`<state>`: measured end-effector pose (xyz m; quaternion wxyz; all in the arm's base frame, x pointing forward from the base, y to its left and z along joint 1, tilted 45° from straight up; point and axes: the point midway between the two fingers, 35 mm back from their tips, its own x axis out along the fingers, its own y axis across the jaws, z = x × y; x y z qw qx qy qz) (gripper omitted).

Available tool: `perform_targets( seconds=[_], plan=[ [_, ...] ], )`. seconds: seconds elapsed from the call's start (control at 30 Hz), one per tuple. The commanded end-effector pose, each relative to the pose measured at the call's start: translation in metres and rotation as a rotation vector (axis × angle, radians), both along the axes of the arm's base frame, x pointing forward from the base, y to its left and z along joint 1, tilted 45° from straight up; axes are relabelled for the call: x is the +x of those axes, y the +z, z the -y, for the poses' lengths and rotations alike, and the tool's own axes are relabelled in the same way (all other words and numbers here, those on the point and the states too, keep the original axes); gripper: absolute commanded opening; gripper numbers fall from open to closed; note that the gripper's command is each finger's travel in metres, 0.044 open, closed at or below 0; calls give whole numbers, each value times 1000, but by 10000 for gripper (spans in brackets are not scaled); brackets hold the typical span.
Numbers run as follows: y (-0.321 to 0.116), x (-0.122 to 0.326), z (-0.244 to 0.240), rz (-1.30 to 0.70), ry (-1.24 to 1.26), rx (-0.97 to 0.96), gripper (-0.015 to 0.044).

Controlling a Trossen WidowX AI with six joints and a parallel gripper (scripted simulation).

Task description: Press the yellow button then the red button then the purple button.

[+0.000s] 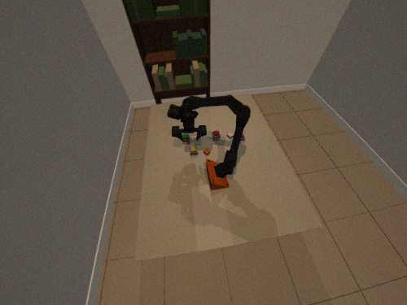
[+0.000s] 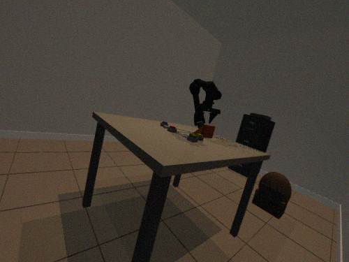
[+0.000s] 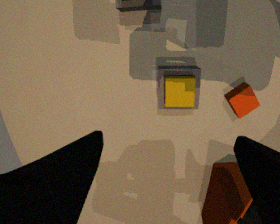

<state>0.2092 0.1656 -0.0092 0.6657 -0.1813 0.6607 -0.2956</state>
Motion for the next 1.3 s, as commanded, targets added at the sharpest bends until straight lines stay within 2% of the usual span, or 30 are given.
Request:
perform_targets(
  seconds=[0.0, 0.13, 0.37, 0.6, 0.63, 1.27],
  plan=[
    [4, -1, 11, -47, 59, -74, 400],
    [4, -1, 11, -47, 59, -74, 400],
    [-39, -3, 53, -46, 59, -75, 216],
    [-41, -3, 54, -46, 59, -75, 32],
    [-41, -3, 54, -46, 59, -75, 20],
    [-52, -4, 65, -45, 59, -76, 20]
  ],
)
